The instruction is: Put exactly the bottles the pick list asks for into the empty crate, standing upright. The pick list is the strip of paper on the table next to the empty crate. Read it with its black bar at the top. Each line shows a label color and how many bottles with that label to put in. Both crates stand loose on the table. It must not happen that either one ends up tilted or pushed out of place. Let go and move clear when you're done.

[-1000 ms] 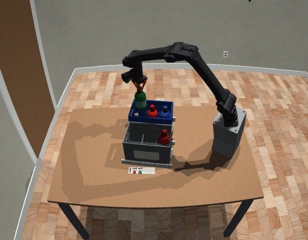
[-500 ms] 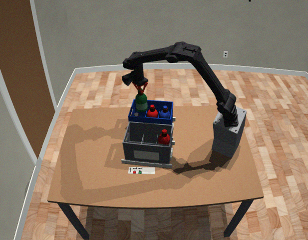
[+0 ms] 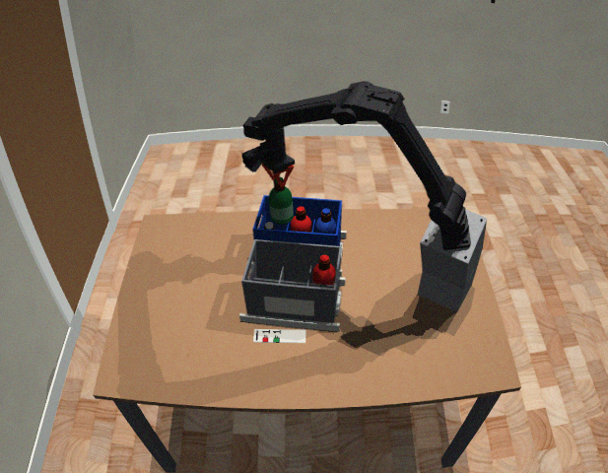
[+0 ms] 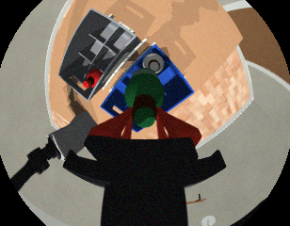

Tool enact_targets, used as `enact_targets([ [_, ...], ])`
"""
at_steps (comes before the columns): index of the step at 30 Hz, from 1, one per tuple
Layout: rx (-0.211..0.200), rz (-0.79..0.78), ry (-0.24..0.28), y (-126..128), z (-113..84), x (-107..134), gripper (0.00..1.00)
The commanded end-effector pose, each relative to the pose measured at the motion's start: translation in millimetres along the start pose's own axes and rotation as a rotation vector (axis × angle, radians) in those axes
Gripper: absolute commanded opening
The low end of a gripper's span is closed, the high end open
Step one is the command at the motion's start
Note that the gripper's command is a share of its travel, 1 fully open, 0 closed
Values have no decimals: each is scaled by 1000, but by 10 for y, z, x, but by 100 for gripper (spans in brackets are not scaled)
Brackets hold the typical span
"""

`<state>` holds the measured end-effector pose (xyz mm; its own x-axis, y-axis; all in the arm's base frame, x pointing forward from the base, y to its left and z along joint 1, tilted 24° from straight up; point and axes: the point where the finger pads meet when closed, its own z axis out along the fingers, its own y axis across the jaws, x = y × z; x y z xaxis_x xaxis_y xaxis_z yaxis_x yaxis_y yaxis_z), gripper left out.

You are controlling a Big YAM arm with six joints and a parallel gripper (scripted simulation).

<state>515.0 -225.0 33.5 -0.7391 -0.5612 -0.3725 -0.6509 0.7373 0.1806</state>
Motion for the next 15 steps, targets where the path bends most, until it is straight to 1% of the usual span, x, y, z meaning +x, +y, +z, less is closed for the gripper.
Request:
enact_targets([
  [1,71,-28,-24,55,-417,-278,0],
  [3,88,-37,-31,41,-456,-336,0],
  [6,92,-39,-34,51,-450,-346,0],
  [7,130,-20,-46,-97,-649,-282,0],
  [8,107,-9,-37,0,-534,-208,0],
  [9,91,-1,-31,76,-463,-163,0],
  [11,75,6,-25,152,-456,-162,0],
  [14,104,-36,-38,148,-498,-395,0],
  [15,91,-38,-33,223,-433,-402,0],
])
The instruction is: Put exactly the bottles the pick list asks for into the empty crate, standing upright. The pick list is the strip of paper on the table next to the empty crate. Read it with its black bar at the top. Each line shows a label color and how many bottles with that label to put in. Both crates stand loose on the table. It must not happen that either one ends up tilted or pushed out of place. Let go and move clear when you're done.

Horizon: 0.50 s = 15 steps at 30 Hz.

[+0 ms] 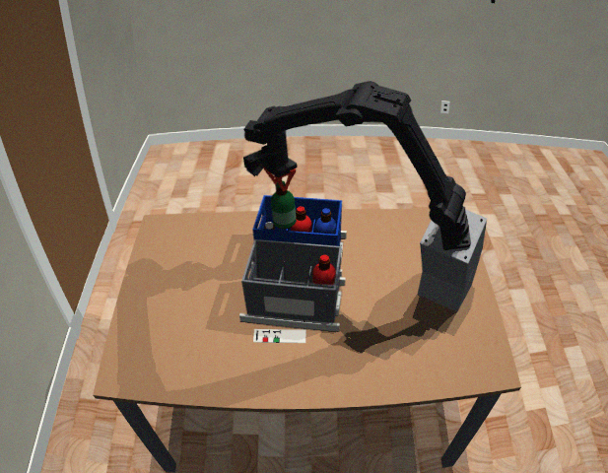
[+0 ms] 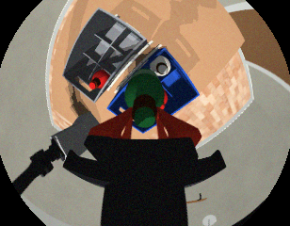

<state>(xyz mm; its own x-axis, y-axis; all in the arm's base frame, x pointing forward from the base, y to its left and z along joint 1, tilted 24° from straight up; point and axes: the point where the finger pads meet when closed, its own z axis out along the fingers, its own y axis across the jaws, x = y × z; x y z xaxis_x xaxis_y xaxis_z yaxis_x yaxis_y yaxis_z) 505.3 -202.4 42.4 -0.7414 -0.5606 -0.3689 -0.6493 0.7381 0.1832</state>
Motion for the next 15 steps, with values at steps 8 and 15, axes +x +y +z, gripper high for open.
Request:
enact_targets([
  [8,100,-9,-40,25,-471,-196,0],
  [15,88,-38,-36,228,-420,-403,0],
])
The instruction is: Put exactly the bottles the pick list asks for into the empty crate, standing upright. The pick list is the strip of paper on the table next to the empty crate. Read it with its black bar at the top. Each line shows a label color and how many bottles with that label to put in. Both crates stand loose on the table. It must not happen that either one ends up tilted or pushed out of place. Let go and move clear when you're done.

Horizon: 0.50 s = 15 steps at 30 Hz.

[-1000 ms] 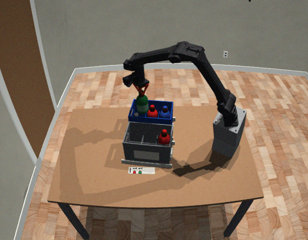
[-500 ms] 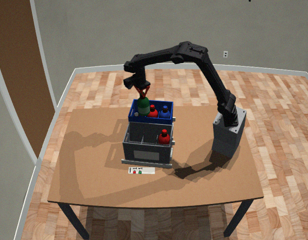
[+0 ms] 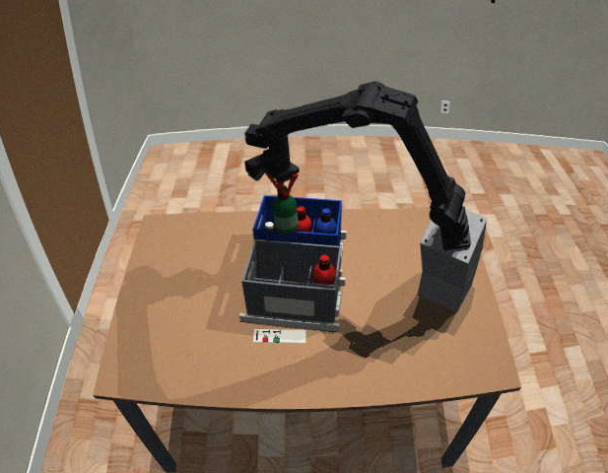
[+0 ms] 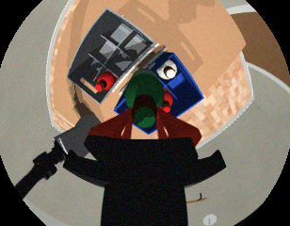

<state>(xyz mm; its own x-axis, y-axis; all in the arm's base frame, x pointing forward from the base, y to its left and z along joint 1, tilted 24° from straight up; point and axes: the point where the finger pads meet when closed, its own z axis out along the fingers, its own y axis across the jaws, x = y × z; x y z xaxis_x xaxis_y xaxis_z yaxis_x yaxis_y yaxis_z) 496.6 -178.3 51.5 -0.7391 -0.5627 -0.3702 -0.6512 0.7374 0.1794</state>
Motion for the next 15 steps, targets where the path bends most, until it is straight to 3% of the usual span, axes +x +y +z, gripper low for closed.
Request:
enact_targets([
  [1,93,-39,-38,-27,-422,-319,0],
  [4,93,-5,-39,-14,-441,-172,0],
  [10,77,-31,-32,156,-347,-306,0],
  [11,106,-36,-50,53,-522,-411,0],
  [13,114,-33,-48,67,-511,-386,0],
  [15,74,-12,-31,236,-357,-262,0],
])
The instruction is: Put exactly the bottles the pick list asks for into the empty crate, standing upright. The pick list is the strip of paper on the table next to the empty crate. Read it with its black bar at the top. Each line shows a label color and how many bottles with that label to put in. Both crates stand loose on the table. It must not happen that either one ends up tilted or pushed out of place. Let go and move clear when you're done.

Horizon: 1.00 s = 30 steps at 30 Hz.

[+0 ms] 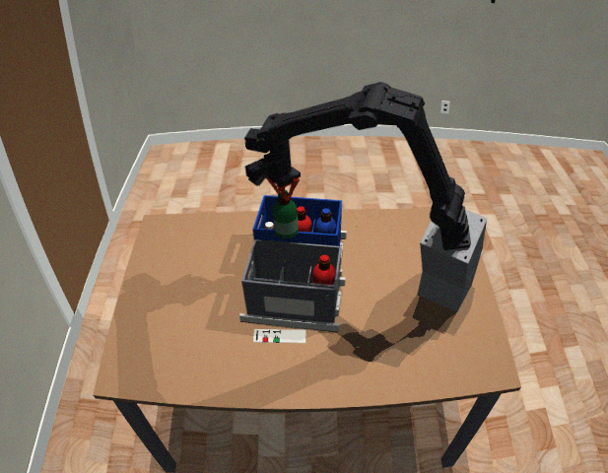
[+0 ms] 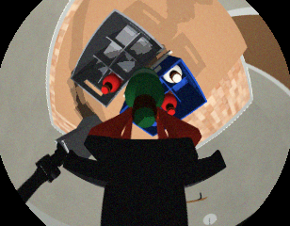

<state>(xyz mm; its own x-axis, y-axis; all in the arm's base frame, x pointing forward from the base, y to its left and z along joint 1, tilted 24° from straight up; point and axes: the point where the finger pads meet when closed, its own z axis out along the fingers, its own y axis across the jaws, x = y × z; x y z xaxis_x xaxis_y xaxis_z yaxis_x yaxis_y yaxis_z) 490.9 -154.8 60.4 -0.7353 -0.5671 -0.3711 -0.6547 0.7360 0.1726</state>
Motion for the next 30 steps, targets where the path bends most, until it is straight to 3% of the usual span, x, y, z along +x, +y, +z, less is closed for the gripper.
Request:
enact_targets([
  [1,64,-9,-29,45,-343,-160,0],
  [4,93,-31,-43,17,-424,-307,0],
  [7,74,-14,-36,127,-347,-220,0],
  [12,77,-11,-34,164,-384,-248,0],
  [13,115,-14,-57,30,-545,-320,0],
  [15,76,-24,-36,245,-341,-308,0],
  [17,53,-16,-26,351,-304,-290,0],
  [20,88,-34,-45,292,-419,-433,0],
  [23,76,3,-36,357,-355,-248,0],
  [26,74,-26,-35,451,-362,-416,0],
  [29,70,-24,-34,488,-331,-402,0],
  [30,110,-22,-61,337,-508,-472,0],
])
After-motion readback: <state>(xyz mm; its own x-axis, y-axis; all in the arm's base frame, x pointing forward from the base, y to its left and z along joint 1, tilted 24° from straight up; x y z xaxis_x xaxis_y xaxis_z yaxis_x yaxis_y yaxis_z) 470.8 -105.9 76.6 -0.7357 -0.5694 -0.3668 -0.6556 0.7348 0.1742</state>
